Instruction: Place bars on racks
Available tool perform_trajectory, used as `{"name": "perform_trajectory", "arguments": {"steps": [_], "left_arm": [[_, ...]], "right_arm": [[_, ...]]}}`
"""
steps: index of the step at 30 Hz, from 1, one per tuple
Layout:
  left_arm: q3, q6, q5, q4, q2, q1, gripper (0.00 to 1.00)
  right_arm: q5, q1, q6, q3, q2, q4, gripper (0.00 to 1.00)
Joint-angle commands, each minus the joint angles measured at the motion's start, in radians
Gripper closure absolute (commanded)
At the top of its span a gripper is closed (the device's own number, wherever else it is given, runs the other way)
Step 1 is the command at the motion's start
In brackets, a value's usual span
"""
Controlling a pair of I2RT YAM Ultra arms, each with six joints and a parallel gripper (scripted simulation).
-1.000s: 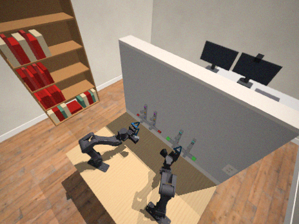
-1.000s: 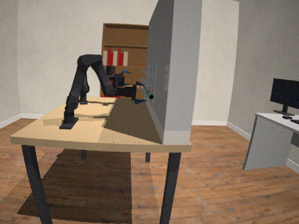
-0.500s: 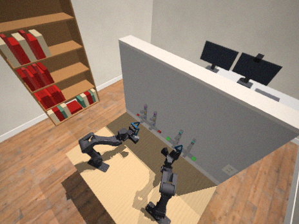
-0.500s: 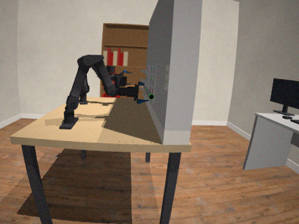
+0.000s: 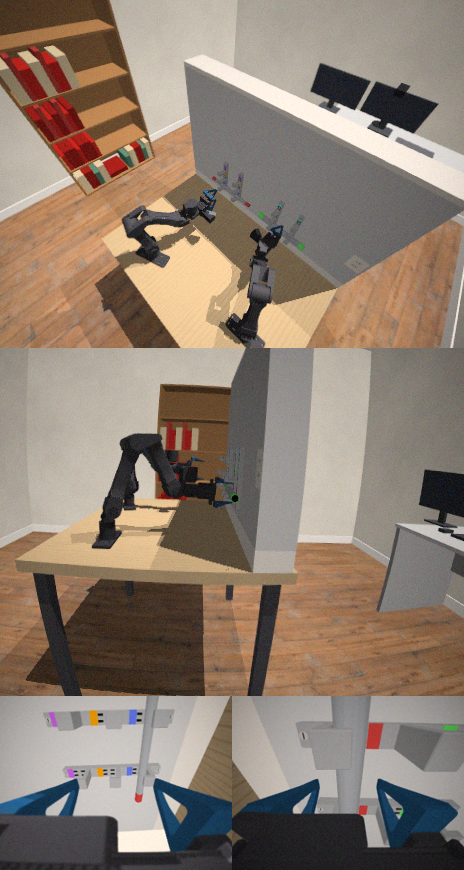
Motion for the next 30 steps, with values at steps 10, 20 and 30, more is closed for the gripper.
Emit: {"name": "perform_trajectory", "arguments": {"steps": [10, 20, 30], "left_arm": [[0.015, -0.002, -0.008, 0.025, -0.003, -0.006, 0.00], [0.015, -0.002, -0.008, 0.025, -0.003, -0.006, 0.00], [0.015, -0.002, -0.008, 0.025, -0.003, -0.006, 0.00]], "right_arm": [[-0.007, -0.010, 0.004, 0.028, -0.005, -0.014, 0.88], [-0.006, -0.009, 0.004, 0.023, -0.009, -0.013, 1.00], [-0.003, -0.007, 0.004, 0.017, -0.013, -0.011, 1.00]]}}
